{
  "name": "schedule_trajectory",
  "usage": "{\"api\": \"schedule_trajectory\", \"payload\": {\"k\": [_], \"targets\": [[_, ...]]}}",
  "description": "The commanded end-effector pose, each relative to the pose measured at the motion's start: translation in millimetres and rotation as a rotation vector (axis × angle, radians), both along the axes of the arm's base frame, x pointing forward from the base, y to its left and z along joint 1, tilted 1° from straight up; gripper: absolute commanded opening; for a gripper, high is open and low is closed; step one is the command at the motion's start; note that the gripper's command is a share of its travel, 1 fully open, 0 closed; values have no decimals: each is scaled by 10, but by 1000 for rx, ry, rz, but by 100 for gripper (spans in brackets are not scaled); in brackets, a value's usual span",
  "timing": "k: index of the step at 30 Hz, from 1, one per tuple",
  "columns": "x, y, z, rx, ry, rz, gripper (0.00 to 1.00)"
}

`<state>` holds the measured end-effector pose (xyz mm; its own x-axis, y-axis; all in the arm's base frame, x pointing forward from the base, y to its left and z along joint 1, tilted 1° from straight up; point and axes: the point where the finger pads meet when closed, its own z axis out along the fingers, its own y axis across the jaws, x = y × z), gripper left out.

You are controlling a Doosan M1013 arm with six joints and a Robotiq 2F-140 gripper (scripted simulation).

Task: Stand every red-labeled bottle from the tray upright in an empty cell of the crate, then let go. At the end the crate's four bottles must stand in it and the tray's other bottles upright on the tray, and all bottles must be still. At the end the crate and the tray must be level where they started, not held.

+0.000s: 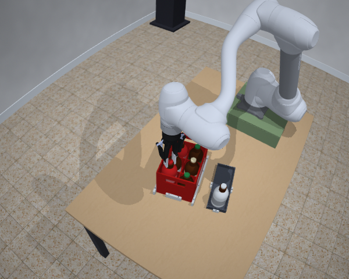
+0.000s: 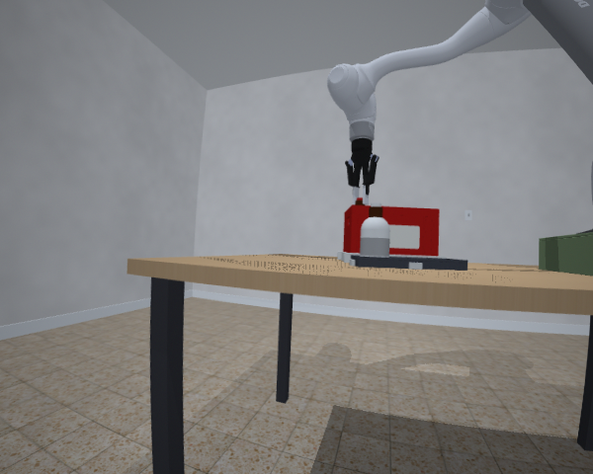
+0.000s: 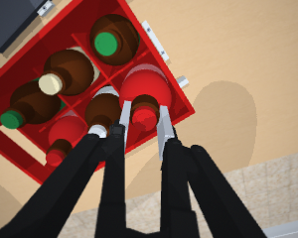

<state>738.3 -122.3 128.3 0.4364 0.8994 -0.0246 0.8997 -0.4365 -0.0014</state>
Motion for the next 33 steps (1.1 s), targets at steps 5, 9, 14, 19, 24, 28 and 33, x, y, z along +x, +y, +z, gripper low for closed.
{"api": "schedule_trajectory", "payload": {"k": [5,9,14,19,24,28,33], "targets": [[-1,0,-25,0,0,0,0],[-1,-1,-55,0,0,0,0],[-1,-1,-82,0,0,0,0],[-2,-3,-137,0,0,0,0],[-2,-4,-198,0,0,0,0],[-3,-4,-222,0,0,0,0],[-3,-6,-280,0,0,0,0]]}}
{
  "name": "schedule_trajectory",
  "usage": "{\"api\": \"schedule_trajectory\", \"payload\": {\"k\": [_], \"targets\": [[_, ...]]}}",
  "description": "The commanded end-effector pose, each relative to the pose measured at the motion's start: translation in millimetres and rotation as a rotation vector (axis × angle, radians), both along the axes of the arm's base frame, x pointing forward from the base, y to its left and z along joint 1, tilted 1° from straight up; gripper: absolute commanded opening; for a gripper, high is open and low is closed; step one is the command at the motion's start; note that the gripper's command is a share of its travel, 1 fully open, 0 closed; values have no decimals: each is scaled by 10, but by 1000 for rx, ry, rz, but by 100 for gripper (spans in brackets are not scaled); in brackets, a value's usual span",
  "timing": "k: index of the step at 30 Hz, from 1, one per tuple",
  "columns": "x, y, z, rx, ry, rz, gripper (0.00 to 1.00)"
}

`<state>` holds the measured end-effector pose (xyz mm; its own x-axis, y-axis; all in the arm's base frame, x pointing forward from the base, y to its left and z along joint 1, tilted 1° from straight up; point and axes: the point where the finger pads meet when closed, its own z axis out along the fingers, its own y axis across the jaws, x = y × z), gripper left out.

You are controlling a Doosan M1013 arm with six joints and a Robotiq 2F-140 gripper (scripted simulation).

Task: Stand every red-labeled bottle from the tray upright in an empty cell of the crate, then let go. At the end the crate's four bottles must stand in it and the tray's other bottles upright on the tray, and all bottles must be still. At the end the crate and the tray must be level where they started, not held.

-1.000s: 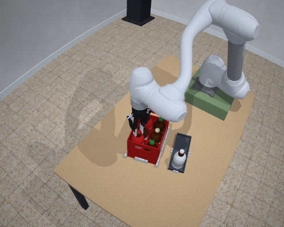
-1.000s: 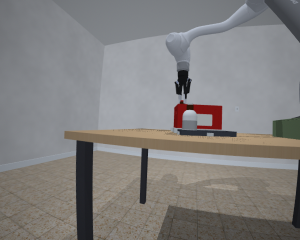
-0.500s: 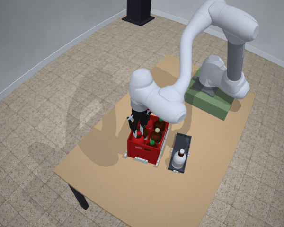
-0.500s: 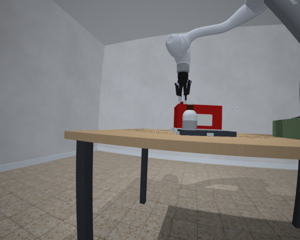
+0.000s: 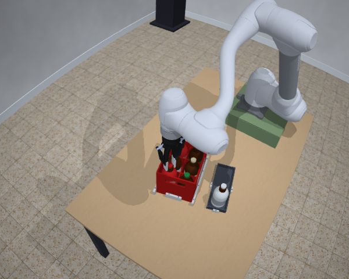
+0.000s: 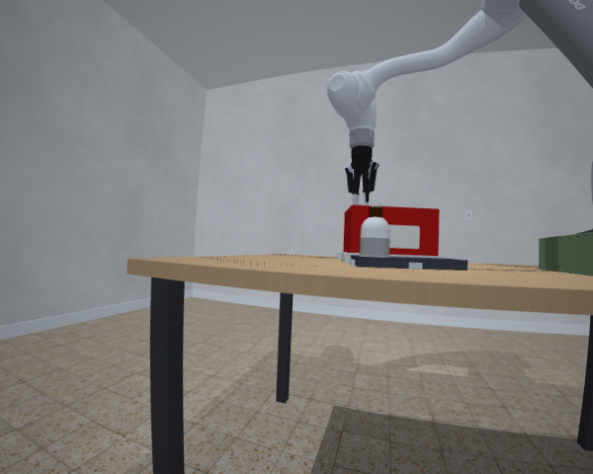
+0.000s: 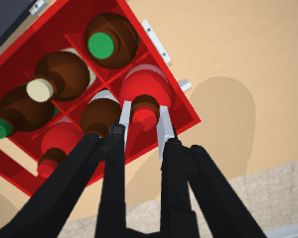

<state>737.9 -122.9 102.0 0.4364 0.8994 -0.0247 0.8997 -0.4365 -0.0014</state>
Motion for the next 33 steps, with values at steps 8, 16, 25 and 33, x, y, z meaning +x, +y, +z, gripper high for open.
{"api": "schedule_trajectory", "payload": {"k": [8,16,25,33], "targets": [[-1,-2,-89,0,0,0,0],[-1,-2,-119,0,0,0,0],[-1,-2,-129,0,0,0,0],[-1,-2,-129,0,0,0,0]]}}
